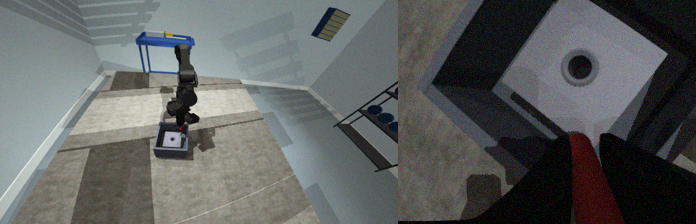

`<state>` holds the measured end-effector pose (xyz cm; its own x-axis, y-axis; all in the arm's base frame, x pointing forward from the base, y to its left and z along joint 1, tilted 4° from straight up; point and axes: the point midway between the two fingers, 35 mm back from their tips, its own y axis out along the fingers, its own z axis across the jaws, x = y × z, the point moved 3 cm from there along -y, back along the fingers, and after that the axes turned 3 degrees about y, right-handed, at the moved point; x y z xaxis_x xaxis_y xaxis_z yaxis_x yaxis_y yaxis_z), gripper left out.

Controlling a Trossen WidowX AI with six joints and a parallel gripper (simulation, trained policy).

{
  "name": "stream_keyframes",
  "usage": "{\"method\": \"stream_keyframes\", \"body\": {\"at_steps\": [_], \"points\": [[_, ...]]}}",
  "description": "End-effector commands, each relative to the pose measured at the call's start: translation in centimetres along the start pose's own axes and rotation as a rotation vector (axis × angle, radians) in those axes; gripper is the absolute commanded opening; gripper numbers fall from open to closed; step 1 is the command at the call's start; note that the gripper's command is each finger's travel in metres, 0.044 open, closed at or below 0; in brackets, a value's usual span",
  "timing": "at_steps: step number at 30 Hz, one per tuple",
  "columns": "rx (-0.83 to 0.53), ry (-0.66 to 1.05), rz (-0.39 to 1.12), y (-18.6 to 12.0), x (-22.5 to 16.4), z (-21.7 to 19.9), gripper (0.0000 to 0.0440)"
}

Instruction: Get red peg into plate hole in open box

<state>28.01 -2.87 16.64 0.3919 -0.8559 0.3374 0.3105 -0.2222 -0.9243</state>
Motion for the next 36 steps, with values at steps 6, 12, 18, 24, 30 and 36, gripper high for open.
{"method": "stream_keyframes", "body": {"at_steps": [6,12,18,24,30,36], "points": [[-0.008,0.042,-0.001,2.0,2.5,0.0,0.0002],[-0.020,0.060,0.019,3.4,3.5,-0.2,0.0007],[-0.038,0.065,0.047,5.1,3.7,-0.3,0.0008],[-0.067,0.047,0.074,6.9,3.7,-0.4,0.0047],[-0.098,0.010,0.095,8.0,3.9,-0.6,0.0160],[-0.127,-0.014,0.114,8.2,4.0,-0.4,0.0164]]}}
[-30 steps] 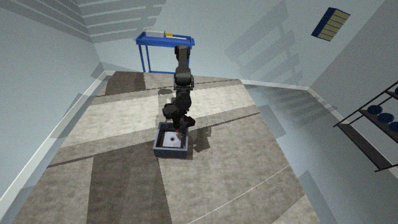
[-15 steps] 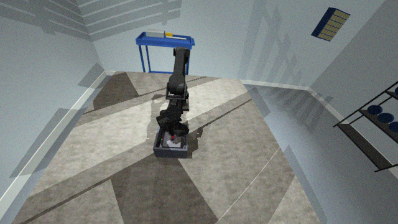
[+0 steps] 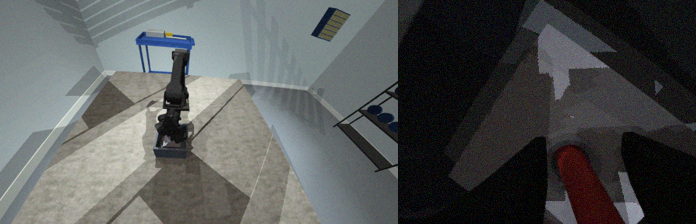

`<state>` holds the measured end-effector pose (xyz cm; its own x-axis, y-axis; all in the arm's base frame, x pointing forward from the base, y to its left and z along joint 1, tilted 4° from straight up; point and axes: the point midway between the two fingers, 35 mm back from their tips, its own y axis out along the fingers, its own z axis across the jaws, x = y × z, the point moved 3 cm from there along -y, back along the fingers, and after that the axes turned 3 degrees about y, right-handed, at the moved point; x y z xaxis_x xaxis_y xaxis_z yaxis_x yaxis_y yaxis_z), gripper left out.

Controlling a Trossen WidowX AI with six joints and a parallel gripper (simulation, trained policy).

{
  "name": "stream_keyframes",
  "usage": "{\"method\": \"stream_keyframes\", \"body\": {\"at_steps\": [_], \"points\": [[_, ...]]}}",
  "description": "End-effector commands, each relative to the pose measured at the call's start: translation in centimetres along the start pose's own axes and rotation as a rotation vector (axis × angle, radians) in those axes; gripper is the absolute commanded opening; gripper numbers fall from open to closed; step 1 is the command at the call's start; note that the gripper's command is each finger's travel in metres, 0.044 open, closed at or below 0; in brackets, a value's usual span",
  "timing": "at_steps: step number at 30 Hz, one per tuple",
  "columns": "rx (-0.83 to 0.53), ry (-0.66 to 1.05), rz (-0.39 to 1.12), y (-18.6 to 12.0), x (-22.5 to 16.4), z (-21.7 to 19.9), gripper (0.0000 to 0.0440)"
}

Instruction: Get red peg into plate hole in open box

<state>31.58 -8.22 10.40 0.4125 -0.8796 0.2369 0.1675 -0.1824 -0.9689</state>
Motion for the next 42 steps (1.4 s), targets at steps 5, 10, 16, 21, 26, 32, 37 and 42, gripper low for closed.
{"method": "stream_keyframes", "body": {"at_steps": [5,10,16,21,26,32,37,42], "points": [[-0.025,-0.048,0.011,-0.2,0.4,0.6,0.0162],[-0.028,-0.083,0.011,-0.7,0.7,1.0,0.0160],[-0.031,-0.124,0.010,-1.3,1.0,1.4,0.0167],[-0.038,-0.155,0.009,-1.6,1.3,1.6,0.0174],[-0.041,-0.173,0.004,-1.7,2.0,1.8,0.0175],[-0.038,-0.182,0.004,-1.7,3.3,2.4,0.0164],[-0.039,-0.185,0.011,-1.5,4.3,2.8,0.0155],[-0.045,-0.184,0.022,-1.2,5.3,2.9,0.0146]]}}
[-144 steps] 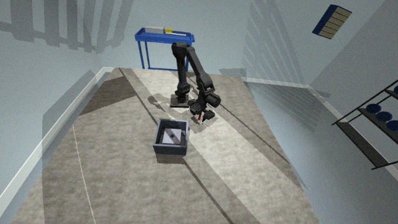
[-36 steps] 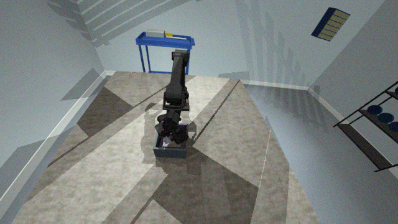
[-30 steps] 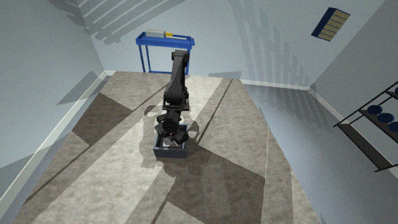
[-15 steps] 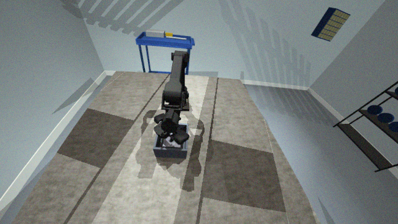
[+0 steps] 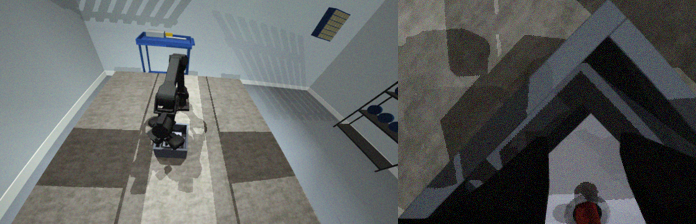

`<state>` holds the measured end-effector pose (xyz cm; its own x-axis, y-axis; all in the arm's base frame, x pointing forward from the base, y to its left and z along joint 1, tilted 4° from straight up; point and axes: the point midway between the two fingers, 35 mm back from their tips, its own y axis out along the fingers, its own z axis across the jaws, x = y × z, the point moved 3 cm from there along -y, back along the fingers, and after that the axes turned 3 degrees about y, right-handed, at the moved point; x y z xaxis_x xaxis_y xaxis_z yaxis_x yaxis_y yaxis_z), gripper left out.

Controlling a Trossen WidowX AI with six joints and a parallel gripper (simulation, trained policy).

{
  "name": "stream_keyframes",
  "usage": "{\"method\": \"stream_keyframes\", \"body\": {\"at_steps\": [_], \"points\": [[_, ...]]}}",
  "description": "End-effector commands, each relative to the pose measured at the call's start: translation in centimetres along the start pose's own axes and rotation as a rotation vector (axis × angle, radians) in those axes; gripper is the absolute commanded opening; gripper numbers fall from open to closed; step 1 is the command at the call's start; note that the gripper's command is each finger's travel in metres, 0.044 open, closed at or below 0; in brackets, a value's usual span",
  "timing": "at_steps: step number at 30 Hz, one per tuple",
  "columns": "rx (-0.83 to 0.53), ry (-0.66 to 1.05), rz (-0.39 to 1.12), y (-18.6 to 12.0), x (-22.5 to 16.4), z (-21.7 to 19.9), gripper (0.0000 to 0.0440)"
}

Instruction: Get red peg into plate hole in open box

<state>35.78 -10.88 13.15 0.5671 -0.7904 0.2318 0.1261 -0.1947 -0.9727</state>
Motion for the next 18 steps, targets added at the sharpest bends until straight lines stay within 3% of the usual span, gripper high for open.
{"method": "stream_keyframes", "body": {"at_steps": [1,18], "points": [[-0.003,-0.005,0.013,0.3,0.8,0.0,0.0145],[-0.030,0.027,0.037,1.3,4.3,-1.9,0.0136]]}}
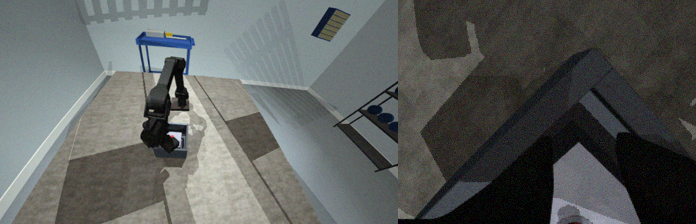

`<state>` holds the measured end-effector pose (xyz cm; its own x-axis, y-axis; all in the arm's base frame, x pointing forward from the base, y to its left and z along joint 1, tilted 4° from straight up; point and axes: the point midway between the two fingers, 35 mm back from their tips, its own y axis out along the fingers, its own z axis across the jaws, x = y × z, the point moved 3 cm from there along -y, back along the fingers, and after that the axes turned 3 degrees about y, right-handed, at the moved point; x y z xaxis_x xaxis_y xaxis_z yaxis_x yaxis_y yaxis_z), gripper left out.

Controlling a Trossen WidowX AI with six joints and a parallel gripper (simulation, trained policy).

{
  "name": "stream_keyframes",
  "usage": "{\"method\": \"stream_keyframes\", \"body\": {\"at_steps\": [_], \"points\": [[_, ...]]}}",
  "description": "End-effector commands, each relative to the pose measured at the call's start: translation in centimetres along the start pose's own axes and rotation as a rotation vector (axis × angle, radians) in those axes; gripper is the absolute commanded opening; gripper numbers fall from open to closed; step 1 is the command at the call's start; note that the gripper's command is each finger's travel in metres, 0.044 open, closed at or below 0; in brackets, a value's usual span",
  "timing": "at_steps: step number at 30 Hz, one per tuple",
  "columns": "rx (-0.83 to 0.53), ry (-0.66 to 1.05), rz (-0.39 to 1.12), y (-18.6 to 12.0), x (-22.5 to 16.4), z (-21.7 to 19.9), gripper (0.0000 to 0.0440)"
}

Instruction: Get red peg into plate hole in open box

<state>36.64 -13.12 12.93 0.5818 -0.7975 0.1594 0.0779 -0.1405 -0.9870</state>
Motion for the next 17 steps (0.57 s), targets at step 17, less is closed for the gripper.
{"method": "stream_keyframes", "body": {"at_steps": [17], "points": [[-0.063,0.075,-0.054,0.2,4.9,-4.2,0.0149]]}}
